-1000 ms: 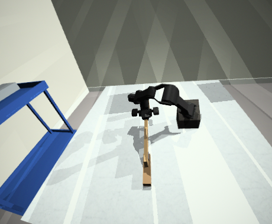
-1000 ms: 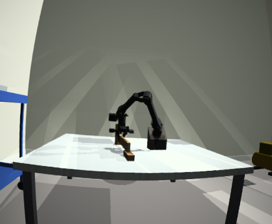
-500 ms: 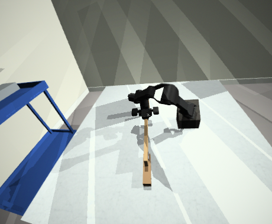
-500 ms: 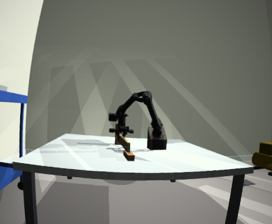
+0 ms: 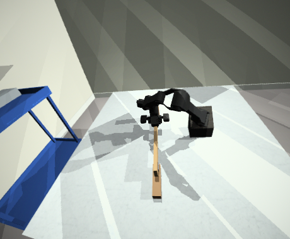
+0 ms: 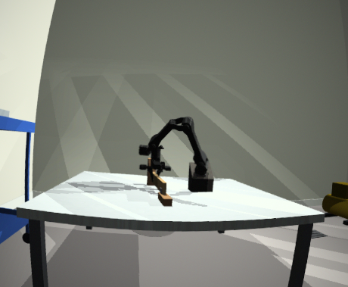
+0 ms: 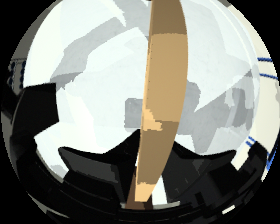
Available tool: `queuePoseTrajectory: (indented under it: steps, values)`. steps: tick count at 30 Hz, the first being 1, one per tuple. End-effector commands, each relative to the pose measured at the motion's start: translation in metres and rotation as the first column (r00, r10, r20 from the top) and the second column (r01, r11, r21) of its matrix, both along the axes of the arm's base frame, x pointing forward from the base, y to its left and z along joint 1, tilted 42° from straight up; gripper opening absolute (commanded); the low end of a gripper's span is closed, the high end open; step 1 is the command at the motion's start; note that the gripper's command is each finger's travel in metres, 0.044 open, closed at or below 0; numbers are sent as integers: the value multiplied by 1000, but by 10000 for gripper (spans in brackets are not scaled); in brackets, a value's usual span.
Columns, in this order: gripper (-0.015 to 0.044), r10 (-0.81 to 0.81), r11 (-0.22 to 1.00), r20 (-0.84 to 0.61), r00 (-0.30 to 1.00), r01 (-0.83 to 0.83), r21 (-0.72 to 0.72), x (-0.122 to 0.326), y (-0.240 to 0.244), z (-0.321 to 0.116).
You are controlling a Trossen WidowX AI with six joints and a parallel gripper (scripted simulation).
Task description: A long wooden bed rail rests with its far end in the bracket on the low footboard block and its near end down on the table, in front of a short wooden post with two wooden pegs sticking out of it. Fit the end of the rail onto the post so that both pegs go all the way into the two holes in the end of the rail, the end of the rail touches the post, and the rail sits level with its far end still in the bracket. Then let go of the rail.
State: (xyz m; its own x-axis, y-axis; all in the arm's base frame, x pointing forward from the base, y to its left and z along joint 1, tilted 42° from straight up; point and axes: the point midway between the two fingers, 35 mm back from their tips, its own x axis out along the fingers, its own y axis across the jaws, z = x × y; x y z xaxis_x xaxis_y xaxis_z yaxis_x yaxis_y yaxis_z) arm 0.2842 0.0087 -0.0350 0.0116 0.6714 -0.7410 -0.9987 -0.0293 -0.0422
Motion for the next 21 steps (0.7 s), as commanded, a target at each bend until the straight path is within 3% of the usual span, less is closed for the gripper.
queuePoseTrajectory:
  steps: [1, 21]
  values:
    - [0, -3, 1000, 5, 1000, 3, -2, 1, -3, 0]
    - [0, -3, 1000, 5, 1000, 3, -2, 1, -7, -4]
